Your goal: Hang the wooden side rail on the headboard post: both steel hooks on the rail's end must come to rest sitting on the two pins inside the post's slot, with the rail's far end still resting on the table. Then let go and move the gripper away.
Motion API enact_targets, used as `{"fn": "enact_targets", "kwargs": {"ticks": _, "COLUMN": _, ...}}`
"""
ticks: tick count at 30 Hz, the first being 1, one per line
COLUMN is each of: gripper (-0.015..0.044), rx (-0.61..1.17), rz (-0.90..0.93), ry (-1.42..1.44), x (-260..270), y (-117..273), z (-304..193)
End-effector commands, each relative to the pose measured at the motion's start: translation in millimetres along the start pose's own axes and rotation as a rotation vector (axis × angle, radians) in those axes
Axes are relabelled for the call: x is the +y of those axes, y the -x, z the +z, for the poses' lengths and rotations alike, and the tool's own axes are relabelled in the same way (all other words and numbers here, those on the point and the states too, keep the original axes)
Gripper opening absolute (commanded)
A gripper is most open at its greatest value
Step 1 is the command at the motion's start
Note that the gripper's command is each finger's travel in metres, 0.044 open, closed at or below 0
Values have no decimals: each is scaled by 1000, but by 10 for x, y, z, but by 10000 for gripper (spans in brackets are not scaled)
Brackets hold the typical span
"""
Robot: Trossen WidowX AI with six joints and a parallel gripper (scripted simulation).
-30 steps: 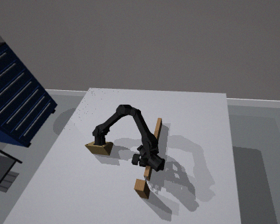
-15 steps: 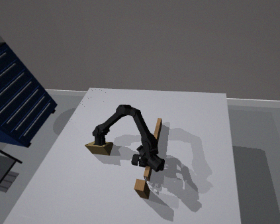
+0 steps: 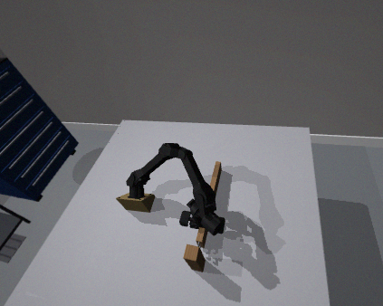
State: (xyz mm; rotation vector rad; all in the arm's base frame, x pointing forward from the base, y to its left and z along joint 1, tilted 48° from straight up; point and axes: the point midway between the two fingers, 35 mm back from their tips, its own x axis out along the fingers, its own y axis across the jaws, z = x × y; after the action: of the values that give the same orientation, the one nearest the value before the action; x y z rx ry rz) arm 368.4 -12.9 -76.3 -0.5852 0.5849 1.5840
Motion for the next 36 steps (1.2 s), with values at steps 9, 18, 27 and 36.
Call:
{"fn": "enact_targets", "kwargs": {"ticks": 9, "gripper": 0, "rx": 7, "rz": -6, "ry": 5, "x": -14, "y": 39, "z": -35}}
{"fn": "enact_targets", "kwargs": {"ticks": 18, "gripper": 0, "rx": 7, "rz": -6, "ry": 5, "x": -21, "y": 47, "z": -42}}
{"fn": "enact_targets", "kwargs": {"ticks": 27, "gripper": 0, "rx": 8, "rz": -6, "ry": 5, "x": -27, "y": 54, "z": -49}}
{"fn": "enact_targets", "kwargs": {"ticks": 36, "gripper": 0, "rx": 8, "rz": -6, "ry": 5, "x": -34, "y": 61, "z": -55}}
